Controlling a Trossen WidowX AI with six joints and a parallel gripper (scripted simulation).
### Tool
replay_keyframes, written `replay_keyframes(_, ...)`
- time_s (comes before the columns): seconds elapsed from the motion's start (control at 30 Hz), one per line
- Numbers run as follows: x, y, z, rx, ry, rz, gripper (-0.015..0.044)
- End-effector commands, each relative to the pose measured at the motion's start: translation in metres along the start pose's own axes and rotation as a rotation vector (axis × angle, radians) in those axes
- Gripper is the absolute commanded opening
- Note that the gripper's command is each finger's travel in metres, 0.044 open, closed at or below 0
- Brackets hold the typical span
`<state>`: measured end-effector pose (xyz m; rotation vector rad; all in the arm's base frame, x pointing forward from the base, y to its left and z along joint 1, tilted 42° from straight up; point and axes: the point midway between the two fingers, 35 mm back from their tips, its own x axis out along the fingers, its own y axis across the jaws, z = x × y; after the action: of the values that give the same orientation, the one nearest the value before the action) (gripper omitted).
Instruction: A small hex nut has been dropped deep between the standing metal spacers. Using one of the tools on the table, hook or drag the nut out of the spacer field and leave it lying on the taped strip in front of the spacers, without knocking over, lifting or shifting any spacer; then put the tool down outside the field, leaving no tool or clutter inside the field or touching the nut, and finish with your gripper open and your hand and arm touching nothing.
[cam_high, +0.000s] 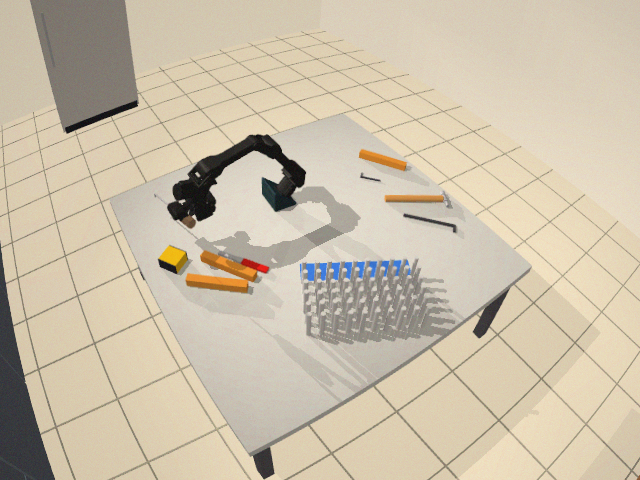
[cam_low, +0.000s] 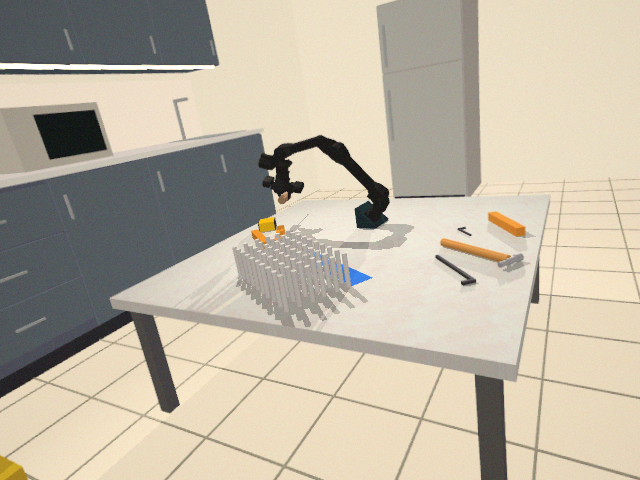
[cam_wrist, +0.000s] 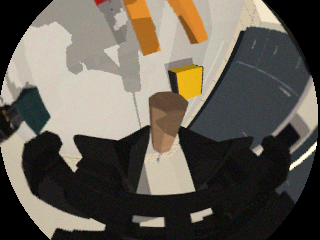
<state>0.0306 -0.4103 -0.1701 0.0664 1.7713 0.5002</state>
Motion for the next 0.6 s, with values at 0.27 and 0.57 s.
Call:
replay_keyframes(0.27, 0.007, 0.001, 0.004, 0.004, 0.0, -0.003, 0.0)
replay_keyframes(0.57, 0.013, 0.002, 0.006, 0.004, 0.0, -0.003, 0.0)
